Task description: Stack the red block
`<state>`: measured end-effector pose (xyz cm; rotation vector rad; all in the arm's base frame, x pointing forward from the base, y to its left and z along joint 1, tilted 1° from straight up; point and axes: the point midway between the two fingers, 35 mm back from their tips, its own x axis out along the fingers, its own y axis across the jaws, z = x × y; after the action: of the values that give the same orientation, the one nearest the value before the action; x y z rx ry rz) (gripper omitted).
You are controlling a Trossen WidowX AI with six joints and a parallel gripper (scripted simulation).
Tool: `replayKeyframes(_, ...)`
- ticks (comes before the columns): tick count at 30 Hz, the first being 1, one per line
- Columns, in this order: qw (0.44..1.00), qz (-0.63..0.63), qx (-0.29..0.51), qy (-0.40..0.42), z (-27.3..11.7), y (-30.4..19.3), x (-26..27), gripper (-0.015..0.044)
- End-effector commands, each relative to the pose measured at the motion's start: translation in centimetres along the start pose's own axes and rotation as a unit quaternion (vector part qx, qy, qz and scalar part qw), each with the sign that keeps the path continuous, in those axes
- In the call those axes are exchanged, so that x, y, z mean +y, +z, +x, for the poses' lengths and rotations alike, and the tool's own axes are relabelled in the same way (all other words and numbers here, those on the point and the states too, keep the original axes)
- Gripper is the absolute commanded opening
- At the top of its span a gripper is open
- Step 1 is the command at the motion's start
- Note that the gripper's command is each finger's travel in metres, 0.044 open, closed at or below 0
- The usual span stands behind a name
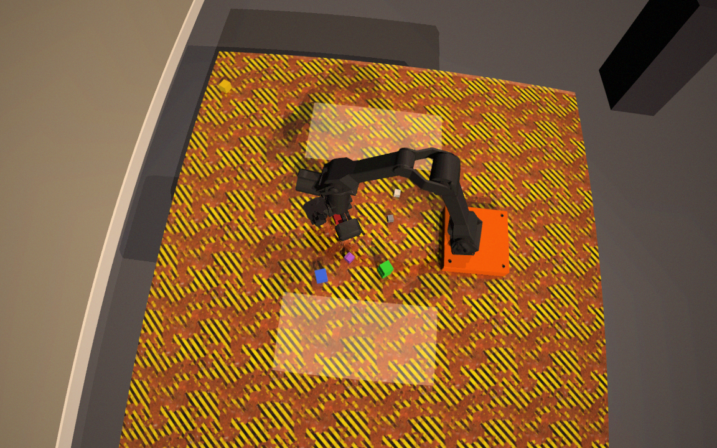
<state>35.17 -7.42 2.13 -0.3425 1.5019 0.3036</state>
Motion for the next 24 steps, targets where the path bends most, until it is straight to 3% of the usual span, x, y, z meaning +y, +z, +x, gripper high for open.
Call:
replayKeyframes(1, 1.0, 0.002, -0.001, 0.002, 0.0, 0.0, 0.1, 0.0387)
replayKeyframes(11, 1.0, 0.002, -0.001, 0.002, 0.0, 0.0, 0.1, 0.0125)
replayKeyframes(19, 1.0, 0.002, -0.001, 0.002, 0.0, 0.0, 0.1, 0.0072)
replayKeyframes(22, 1.0, 0.002, -0.001, 0.002, -0.7, 0.0, 0.0, 0.0)
replayKeyframes(24, 1.0, 0.002, -0.001, 0.002, -1.5, 0.0, 0.0, 0.0)
